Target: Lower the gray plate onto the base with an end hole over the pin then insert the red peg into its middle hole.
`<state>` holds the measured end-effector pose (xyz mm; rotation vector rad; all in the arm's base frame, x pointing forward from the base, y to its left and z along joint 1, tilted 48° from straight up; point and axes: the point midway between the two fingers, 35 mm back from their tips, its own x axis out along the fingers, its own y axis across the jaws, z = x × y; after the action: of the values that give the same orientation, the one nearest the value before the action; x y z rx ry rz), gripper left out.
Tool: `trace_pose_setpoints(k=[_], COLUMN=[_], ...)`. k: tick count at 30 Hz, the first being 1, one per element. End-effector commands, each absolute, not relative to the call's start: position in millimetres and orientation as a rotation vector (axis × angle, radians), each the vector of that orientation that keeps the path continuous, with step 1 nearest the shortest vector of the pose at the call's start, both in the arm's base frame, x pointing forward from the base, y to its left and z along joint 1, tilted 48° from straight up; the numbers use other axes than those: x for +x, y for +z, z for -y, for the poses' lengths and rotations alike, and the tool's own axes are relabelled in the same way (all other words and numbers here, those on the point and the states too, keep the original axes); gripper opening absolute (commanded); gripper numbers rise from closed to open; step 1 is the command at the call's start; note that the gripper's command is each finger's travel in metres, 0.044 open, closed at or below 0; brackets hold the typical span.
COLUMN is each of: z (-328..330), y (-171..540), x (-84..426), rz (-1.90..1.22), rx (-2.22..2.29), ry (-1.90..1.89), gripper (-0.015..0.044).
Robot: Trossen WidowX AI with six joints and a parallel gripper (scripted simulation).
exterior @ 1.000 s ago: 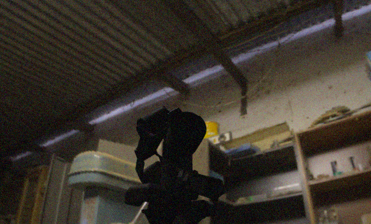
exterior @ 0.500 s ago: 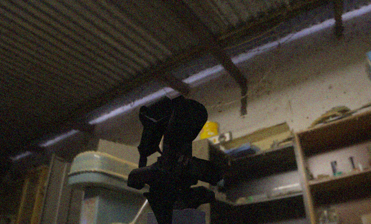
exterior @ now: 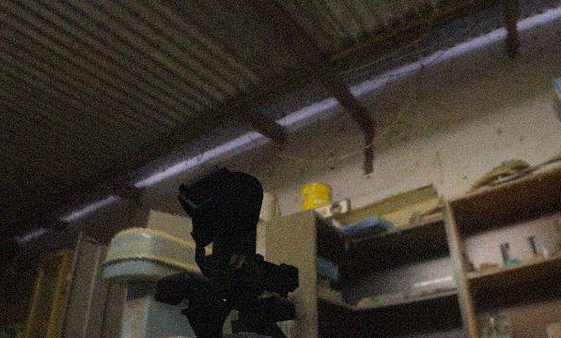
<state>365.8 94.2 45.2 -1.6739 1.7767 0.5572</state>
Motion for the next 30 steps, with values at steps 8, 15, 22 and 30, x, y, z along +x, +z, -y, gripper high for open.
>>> trace_pose_setpoints(k=[8,15,22,30], z=[-63.1,-42.2,-21.5,1.6], y=[60.4,68.6,76.1,83.8], x=[362.8,358.8,353.0,344.4], rz=[-1.776,-1.780,-1.785,-1.791], rx=[-1.641,-1.616,-1.591,-1.563], ry=[0.514,0.479,0.443,0.400], gripper=[0.0000,0.0000,0.0000,0.0000])
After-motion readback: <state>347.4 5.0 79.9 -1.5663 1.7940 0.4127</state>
